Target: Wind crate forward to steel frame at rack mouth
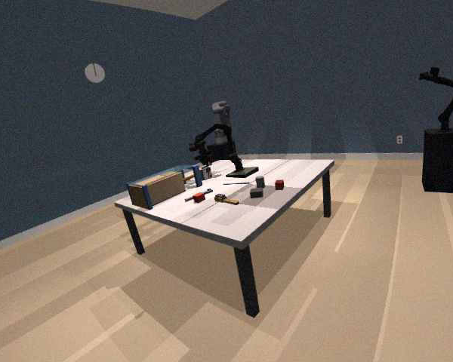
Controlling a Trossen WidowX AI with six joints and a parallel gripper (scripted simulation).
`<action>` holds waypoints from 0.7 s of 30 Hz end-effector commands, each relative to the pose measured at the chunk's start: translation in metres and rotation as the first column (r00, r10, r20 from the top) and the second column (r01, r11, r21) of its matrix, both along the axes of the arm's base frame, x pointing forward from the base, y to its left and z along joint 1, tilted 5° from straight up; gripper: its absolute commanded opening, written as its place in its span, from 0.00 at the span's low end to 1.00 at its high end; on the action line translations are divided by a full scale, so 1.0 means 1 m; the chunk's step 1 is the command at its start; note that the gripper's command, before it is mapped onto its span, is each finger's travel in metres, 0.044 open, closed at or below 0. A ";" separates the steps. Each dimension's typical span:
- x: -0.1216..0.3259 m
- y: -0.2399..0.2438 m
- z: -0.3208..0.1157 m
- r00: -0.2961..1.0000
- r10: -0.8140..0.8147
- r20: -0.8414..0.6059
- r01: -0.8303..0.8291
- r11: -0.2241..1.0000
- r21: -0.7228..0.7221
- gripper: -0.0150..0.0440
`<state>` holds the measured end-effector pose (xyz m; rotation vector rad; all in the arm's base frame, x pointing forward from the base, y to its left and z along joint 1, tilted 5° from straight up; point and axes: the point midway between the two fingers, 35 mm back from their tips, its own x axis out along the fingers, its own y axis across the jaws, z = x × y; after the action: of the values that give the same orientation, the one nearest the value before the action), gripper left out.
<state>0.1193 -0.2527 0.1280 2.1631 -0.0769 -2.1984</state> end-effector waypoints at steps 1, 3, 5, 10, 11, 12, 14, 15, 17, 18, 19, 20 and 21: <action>0.001 0.001 -0.004 1.000 -0.016 -0.001 0.016 1.000 0.012 0.25; 0.001 0.002 -0.004 0.999 -0.048 0.002 0.048 0.999 0.014 0.25; 0.001 0.002 -0.004 0.999 -0.053 0.003 0.053 0.998 0.014 0.25; 0.001 0.002 -0.004 0.999 -0.053 0.003 0.053 0.998 0.014 0.25; 0.001 0.002 -0.004 0.999 -0.053 0.003 0.053 0.998 0.014 0.25; 0.001 0.002 -0.004 0.999 -0.053 0.003 0.053 0.998 0.014 0.25; 0.000 0.001 0.000 0.999 -0.033 0.001 0.033 0.999 0.001 0.30; 0.000 0.001 0.000 0.999 -0.033 0.001 0.033 0.999 0.001 0.34; 0.000 0.001 0.000 0.999 -0.033 0.001 0.033 0.999 0.001 0.43; 0.000 0.001 0.000 0.999 -0.033 0.001 0.033 0.999 0.001 0.48; 0.000 0.001 0.000 0.999 -0.033 0.001 0.033 0.999 0.001 0.52; 0.000 0.001 0.000 0.999 -0.033 0.001 0.033 0.999 0.001 0.57; 0.000 0.001 0.000 0.999 -0.033 0.001 0.033 0.999 0.001 0.61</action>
<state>0.1198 -0.2506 0.1280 2.1831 -0.1052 -2.2168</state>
